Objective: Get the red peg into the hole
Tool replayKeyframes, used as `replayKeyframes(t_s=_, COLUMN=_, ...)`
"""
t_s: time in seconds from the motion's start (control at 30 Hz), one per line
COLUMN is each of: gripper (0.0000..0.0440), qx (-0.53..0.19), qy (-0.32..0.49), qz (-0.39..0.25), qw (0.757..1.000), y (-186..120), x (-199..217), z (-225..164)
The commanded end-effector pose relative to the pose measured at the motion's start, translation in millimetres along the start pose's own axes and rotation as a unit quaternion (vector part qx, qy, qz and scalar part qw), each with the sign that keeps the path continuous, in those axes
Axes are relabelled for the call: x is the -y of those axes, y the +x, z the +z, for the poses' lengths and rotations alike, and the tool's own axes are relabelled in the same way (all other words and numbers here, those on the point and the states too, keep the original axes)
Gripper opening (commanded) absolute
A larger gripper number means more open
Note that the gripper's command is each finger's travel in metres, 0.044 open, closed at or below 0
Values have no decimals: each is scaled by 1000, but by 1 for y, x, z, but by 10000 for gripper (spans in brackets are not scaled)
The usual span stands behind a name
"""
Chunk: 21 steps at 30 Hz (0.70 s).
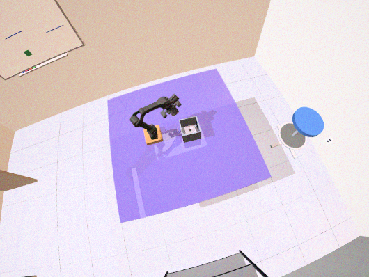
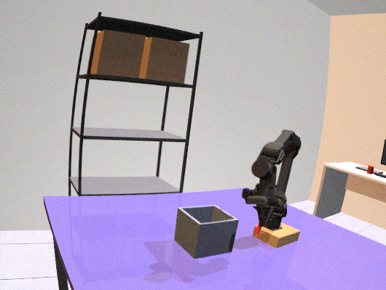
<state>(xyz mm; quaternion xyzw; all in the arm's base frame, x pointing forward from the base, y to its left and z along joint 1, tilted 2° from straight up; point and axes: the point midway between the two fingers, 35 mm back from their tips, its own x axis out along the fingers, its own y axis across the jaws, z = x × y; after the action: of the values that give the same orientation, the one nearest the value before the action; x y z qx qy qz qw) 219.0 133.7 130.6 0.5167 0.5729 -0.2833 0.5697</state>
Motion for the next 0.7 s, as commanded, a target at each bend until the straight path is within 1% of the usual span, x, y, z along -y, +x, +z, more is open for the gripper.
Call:
replayKeyframes(t_s=0.0, gripper=0, qx=11, qy=-6, qz=24, qw=1000, y=-19, x=-9, z=7)
replayKeyframes(t_s=0.17, gripper=0, qx=35, qy=-6, qz=42, qw=999, y=-42, x=-18, z=23)
replayKeyframes(t_s=0.3, gripper=0, qx=55, qy=-3, qz=46, qw=997, y=-54, x=-22, z=38)
replayKeyframes(t_s=0.67, gripper=0, qx=96, qy=18, qz=25, qw=995, y=-65, x=-20, z=78)
